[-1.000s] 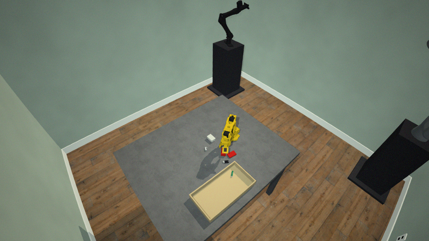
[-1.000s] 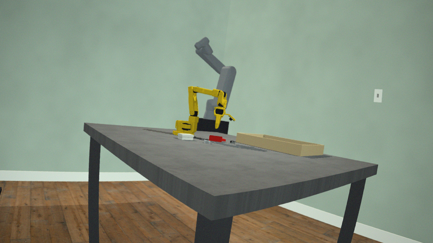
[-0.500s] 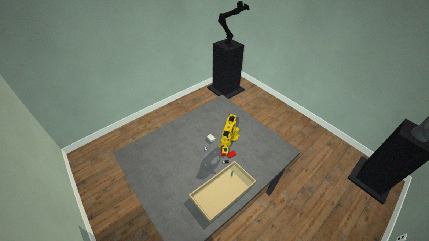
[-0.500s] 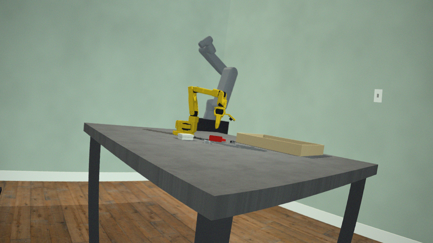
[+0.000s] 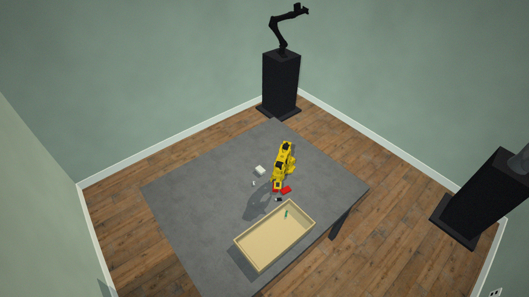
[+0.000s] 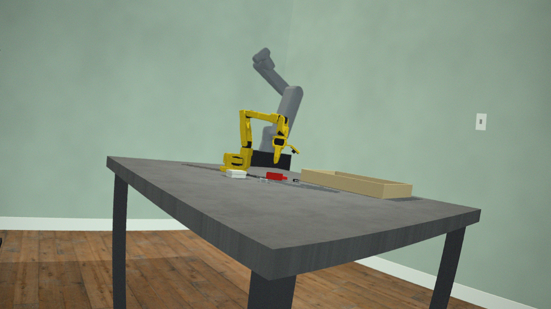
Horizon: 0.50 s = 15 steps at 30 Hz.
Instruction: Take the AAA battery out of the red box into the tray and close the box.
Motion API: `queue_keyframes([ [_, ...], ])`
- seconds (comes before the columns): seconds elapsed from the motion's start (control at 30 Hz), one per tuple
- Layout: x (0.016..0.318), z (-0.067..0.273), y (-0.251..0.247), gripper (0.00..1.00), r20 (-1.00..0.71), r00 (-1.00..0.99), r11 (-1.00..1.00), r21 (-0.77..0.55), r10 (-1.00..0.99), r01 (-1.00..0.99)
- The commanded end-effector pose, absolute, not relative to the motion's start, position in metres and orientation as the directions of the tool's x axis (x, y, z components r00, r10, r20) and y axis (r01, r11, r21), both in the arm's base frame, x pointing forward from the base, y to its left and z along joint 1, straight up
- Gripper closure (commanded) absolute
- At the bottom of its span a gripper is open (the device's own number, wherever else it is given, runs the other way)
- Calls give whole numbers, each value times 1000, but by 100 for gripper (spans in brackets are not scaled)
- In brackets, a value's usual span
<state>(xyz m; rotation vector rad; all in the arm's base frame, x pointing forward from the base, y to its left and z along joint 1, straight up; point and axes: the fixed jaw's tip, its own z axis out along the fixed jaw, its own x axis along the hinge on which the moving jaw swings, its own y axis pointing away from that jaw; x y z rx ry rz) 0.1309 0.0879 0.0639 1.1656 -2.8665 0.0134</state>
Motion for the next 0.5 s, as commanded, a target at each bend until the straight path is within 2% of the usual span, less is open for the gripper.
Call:
queue_keyframes([
  [0.0,134,69,92,71,0,-737,737,0,-676,-676],
  [0.47,131,70,107,71,0,-872,872,0,-490,-490],
])
